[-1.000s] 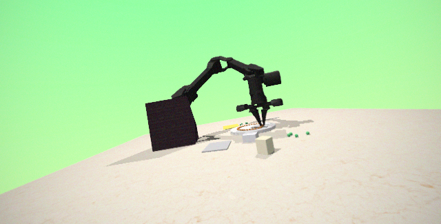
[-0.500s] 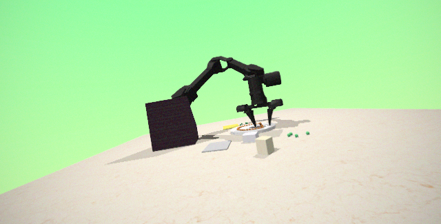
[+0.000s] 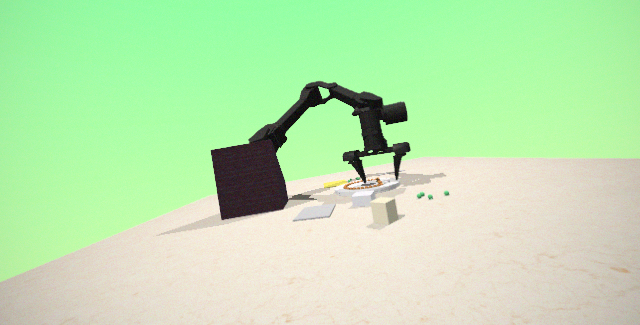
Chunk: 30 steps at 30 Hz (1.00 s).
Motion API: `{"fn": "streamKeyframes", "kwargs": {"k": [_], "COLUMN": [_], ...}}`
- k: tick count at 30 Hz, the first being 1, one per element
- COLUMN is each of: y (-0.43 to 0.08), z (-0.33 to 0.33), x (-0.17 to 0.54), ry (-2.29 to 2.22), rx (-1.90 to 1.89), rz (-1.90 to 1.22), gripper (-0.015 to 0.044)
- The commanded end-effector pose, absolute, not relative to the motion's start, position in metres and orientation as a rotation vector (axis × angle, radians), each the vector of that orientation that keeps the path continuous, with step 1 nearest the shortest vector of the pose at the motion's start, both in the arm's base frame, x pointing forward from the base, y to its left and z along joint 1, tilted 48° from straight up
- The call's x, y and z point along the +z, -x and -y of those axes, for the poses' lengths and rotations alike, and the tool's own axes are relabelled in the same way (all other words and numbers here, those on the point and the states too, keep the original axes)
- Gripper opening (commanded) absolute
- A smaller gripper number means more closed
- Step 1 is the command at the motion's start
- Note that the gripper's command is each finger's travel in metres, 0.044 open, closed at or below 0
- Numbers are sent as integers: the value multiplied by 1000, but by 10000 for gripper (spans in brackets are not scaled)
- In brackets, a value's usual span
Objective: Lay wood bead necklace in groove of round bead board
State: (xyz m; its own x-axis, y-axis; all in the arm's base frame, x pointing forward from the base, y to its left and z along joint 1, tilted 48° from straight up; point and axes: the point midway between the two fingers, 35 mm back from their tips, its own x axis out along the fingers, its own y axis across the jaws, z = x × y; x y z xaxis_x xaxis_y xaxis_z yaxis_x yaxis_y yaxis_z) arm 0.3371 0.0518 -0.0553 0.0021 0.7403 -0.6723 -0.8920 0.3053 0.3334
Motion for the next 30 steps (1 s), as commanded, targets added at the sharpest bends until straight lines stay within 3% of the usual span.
{"fn": "streamKeyframes", "kwargs": {"k": [1,7,19,30], "y": [-337,-337,-346,-350], "z": [-51,-51,-66,-79], "x": [-55,-55,-20,11], "ry": [214,214,-541,-1110], "rx": [1297,1297,745,192], "rz": [-889,-889,-1409,-1672], "gripper": [440,440,125,120]}}
